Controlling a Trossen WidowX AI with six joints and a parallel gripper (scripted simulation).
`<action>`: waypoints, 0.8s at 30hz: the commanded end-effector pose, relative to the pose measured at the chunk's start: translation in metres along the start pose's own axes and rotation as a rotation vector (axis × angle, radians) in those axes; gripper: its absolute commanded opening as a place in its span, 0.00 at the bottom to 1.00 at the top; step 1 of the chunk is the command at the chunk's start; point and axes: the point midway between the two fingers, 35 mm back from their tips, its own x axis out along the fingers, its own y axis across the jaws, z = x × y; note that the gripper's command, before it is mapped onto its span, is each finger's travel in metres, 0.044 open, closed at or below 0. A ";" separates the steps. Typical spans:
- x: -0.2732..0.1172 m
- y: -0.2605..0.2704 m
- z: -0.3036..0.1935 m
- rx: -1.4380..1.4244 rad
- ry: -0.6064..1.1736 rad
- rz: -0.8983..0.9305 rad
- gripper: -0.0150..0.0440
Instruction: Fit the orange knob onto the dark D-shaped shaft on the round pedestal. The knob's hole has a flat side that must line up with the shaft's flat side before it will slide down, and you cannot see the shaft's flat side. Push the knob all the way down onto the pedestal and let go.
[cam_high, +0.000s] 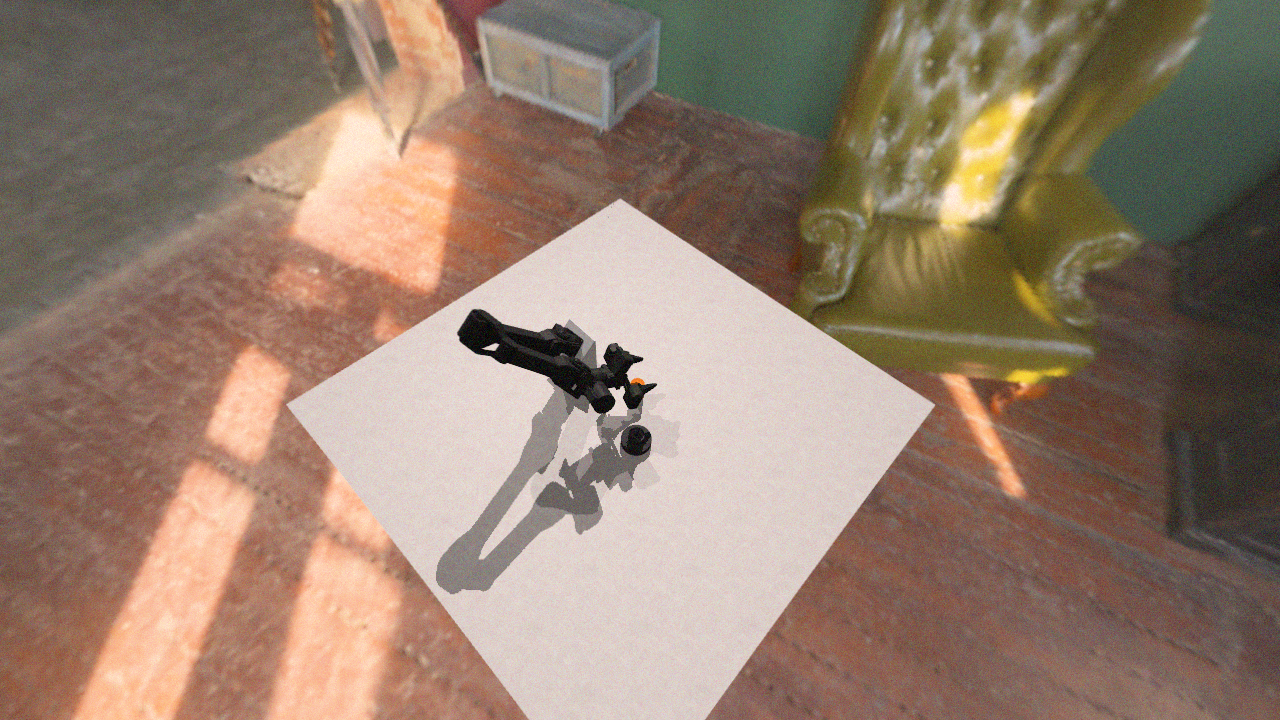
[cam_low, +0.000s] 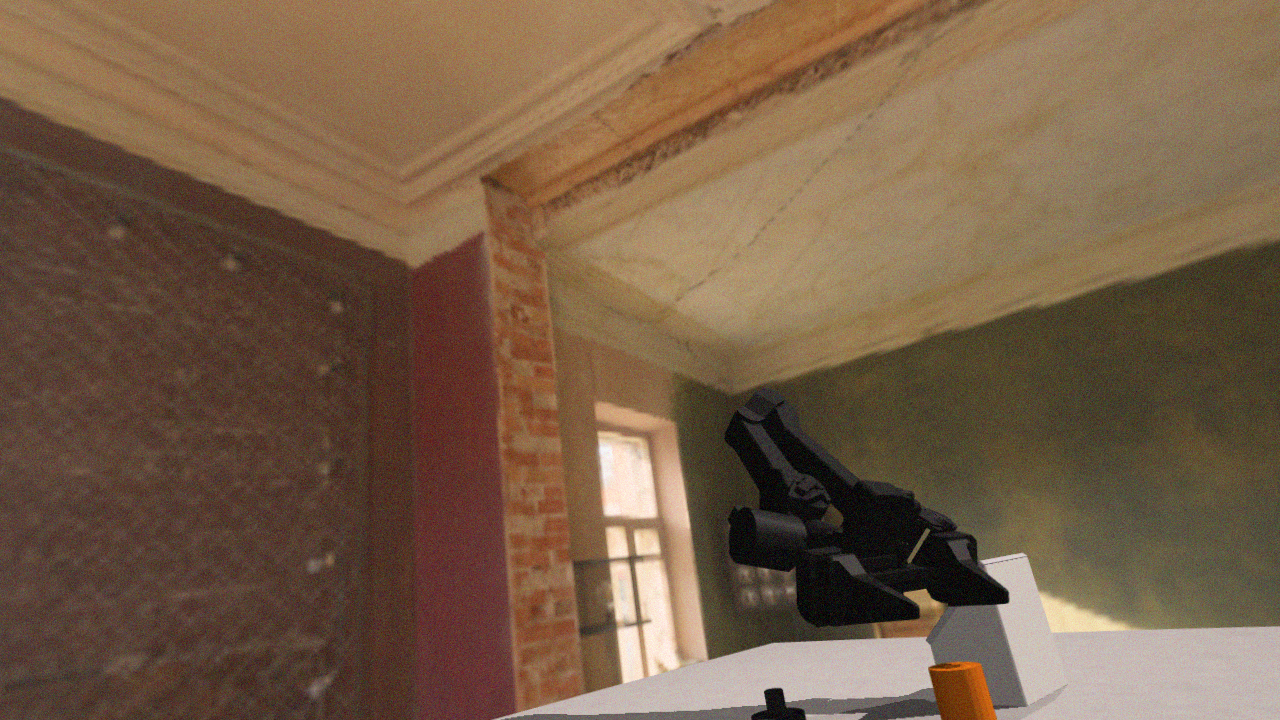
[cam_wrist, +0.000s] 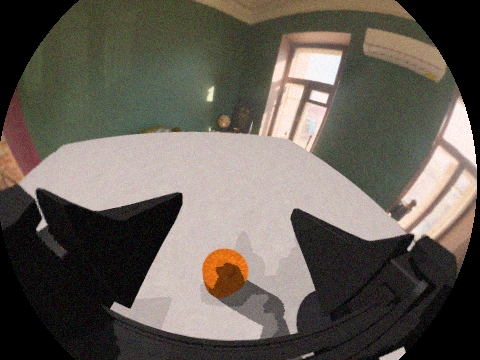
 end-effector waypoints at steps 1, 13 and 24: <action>-0.007 0.002 0.018 0.009 -0.005 -0.006 1.00; 0.005 0.017 0.011 0.205 0.668 0.226 1.00; -0.013 0.002 0.043 0.016 1.238 -0.002 1.00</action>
